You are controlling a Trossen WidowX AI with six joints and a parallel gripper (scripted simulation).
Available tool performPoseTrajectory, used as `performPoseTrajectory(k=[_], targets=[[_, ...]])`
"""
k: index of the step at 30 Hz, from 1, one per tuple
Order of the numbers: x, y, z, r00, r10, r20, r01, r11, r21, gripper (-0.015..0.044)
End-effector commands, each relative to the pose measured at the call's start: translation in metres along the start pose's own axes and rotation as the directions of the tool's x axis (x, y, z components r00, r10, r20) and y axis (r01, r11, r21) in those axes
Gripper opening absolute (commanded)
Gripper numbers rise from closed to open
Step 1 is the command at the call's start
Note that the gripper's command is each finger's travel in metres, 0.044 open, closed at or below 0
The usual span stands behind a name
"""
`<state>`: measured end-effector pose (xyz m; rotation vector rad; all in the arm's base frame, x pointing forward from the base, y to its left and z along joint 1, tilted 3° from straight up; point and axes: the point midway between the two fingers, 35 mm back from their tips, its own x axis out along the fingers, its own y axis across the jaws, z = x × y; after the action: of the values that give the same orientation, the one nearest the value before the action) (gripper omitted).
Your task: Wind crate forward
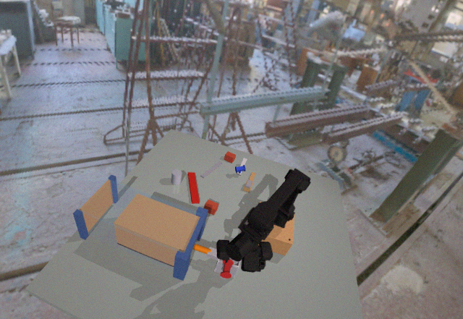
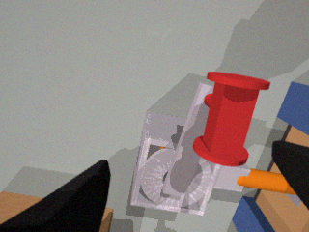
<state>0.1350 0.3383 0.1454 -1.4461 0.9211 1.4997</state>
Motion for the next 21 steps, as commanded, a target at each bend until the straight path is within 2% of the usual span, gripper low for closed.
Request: performPoseTrajectory(k=[1,3,7,15,21], targets=[[-0.048,0.013,-0.015,1.000,-0.018,0.019,0.018,1.000,-0.003,0.0440],[-0.059,0.018,-0.021,1.000,-0.018,0.018,0.018,1.000,-0.003,0.0440],[-0.051,0.013,-0.019,1.000,-0.023,0.022,0.023,1.000,0.000,0.0440],[-0.049,-0.008,-0.125,1.000,0.018,0.005,-0.018,1.000,-0.001,0.0440],[-0.049,-0.008,-0.135,1.000,0.022,0.006,-0.022,1.000,-0.001,0.0440]])
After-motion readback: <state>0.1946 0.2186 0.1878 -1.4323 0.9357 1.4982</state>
